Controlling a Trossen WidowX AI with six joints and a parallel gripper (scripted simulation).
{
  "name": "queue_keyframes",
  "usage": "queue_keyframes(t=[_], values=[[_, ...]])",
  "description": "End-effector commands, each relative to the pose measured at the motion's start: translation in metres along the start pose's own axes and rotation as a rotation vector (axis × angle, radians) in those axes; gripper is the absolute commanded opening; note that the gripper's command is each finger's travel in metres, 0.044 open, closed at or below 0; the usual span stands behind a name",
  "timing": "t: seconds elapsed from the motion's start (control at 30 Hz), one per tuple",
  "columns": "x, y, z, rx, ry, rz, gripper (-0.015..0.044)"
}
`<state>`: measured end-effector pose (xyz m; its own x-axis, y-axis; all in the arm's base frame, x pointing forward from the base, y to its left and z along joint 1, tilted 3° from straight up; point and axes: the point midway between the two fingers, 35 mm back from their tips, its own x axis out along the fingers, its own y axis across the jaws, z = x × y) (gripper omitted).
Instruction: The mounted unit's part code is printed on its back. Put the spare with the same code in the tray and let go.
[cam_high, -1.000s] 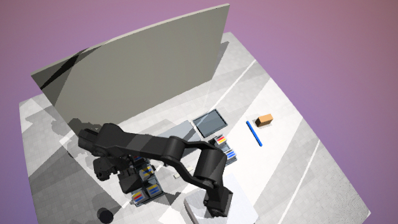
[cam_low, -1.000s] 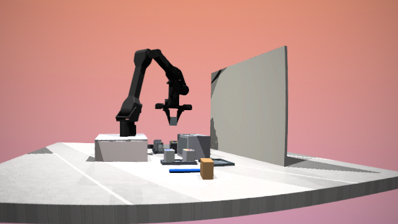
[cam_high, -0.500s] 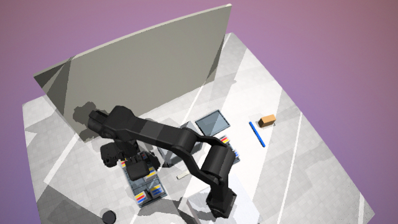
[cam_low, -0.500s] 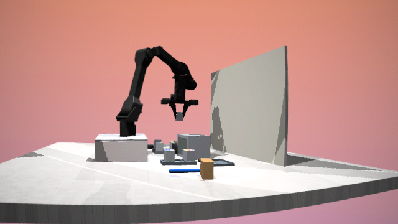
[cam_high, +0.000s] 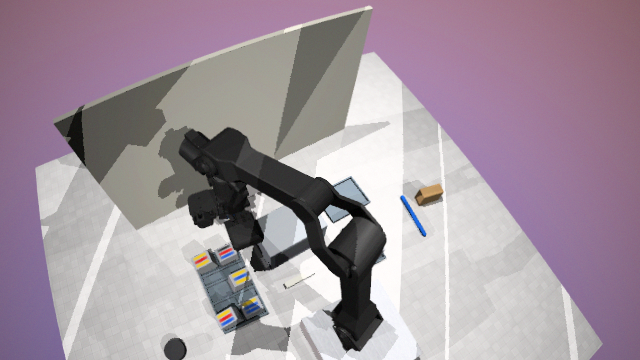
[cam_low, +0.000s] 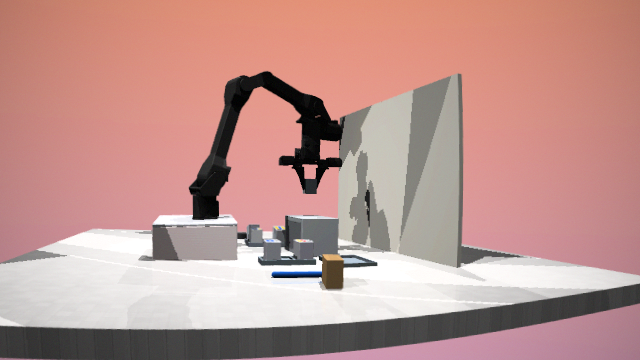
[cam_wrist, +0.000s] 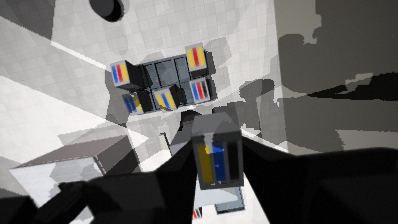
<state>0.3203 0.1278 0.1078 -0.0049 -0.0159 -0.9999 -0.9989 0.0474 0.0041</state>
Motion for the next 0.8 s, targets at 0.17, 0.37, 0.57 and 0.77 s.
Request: queue_keyframes(t=[0.17, 0.37, 0.57, 0.77], values=[[-0.002, -0.024, -0.048, 0.033, 0.005, -0.012, 0.0], [-0.003, -0.036, -0.082, 0.046, -0.003, -0.023, 0.0], [-0.005, -0.044, -0.118, 0.049, -0.003, -0.031, 0.0], [-0.005, -0.049, -0.154, 0.042, 0.003, -0.034, 0.0]])
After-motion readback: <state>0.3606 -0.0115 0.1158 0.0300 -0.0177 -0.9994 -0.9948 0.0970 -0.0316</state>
